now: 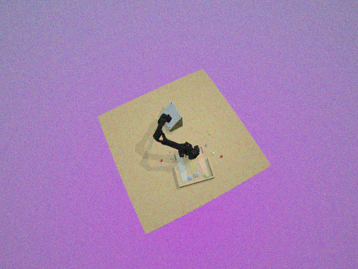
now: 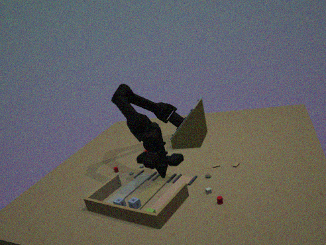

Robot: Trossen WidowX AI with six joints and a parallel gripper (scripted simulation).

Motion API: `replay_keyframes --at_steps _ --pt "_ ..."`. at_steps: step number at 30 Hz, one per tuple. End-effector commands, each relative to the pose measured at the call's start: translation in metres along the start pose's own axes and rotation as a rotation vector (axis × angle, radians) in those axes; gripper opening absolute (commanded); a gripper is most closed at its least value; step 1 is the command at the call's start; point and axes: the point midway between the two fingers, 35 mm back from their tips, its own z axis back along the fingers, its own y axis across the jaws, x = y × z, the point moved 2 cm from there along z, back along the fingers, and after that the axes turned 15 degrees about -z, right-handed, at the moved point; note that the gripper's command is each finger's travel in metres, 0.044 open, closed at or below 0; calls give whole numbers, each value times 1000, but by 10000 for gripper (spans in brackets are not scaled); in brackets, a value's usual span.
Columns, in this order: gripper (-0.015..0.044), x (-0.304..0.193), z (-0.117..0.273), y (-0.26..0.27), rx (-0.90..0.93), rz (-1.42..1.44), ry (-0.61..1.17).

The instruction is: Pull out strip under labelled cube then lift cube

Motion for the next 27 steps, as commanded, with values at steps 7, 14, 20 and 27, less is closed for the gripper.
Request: replay_keyframes --at_steps 7,14,20,27 --pt "0 -18 -5 -6 -7 -1 19" --pt "0 -29 -5 -9 -7 -1 20" --pt "0 -38 -5 -11 -7 0 20" --pt "0 -49 -5 -13 -7 0 21"
